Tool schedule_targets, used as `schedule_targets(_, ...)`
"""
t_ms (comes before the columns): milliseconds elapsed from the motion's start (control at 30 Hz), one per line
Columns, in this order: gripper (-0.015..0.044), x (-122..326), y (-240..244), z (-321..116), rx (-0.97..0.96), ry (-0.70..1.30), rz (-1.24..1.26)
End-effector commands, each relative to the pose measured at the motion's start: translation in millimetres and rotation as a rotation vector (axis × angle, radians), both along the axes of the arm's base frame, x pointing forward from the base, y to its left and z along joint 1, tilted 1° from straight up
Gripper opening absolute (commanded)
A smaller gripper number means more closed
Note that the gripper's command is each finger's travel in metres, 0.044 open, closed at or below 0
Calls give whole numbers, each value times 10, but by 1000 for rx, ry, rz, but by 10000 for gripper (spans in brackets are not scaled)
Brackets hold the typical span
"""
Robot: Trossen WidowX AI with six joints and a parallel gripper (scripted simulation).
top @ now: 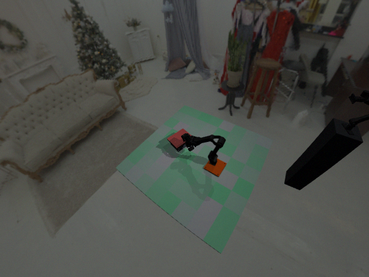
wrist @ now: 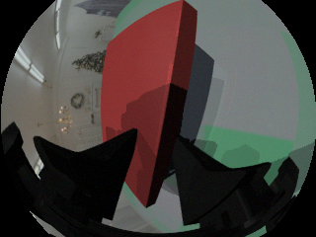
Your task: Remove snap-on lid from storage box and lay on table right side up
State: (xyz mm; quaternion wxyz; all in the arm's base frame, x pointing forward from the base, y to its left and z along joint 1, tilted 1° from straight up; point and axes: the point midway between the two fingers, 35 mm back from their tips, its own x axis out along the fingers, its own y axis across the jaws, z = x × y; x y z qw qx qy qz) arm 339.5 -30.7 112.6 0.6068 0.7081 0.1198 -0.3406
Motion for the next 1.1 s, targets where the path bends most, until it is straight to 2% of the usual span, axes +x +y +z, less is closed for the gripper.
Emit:
schedule_targets(0, 0, -1, -1, 26, 0, -2, 0)
schedule_targets(1067, 0, -11, 0, 91, 0, -2, 0)
